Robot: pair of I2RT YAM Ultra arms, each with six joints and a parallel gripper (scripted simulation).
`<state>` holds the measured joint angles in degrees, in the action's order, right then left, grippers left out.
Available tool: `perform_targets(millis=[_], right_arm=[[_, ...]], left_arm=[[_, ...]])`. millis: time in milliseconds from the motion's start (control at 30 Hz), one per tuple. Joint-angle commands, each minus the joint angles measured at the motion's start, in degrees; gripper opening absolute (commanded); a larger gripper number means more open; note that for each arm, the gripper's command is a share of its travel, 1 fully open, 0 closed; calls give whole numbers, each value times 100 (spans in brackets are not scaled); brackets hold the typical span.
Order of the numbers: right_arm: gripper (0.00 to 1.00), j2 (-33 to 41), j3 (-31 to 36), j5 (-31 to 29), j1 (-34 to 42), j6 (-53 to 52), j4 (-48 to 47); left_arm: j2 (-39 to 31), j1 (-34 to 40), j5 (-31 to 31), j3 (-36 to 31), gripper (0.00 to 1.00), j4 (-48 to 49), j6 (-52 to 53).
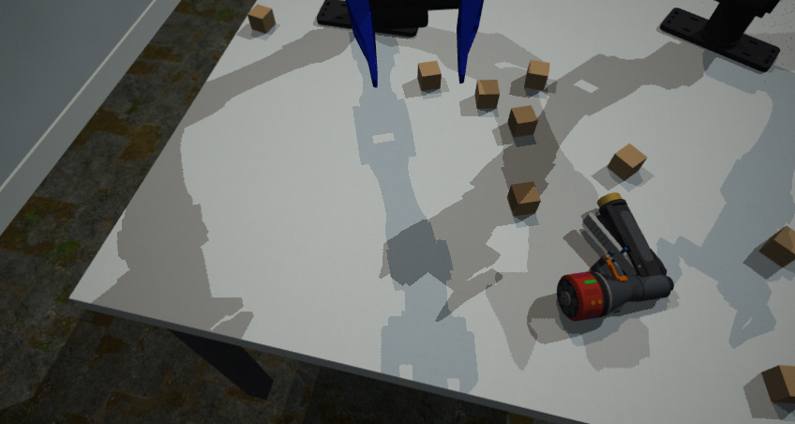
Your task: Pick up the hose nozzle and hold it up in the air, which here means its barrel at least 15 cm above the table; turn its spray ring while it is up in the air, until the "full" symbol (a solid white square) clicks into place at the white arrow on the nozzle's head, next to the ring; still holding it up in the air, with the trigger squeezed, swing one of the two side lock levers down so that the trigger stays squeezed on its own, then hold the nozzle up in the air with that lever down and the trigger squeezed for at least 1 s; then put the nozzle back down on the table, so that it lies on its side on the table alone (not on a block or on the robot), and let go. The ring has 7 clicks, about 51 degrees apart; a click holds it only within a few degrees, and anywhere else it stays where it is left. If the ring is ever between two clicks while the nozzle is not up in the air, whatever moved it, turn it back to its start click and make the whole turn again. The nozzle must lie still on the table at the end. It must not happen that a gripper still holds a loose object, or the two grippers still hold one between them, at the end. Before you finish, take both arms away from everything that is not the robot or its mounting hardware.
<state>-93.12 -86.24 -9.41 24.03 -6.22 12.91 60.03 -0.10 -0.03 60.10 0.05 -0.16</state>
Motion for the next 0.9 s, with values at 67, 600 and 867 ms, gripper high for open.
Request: perform_targets(millis=[67, 600, 867], right_arm=[[76, 633, 405, 181, -416, 172, -374], [76, 2068, 1537, 604, -1430, 452, -956], [76, 2866, 2163, 845, -1988, 615, -1285]], left_arm=[[-153, 44, 24, 170, 100, 7, 24], [-153, 44, 24, 170, 100, 7, 24], [-153, 44, 24, 170, 100, 7, 24]])
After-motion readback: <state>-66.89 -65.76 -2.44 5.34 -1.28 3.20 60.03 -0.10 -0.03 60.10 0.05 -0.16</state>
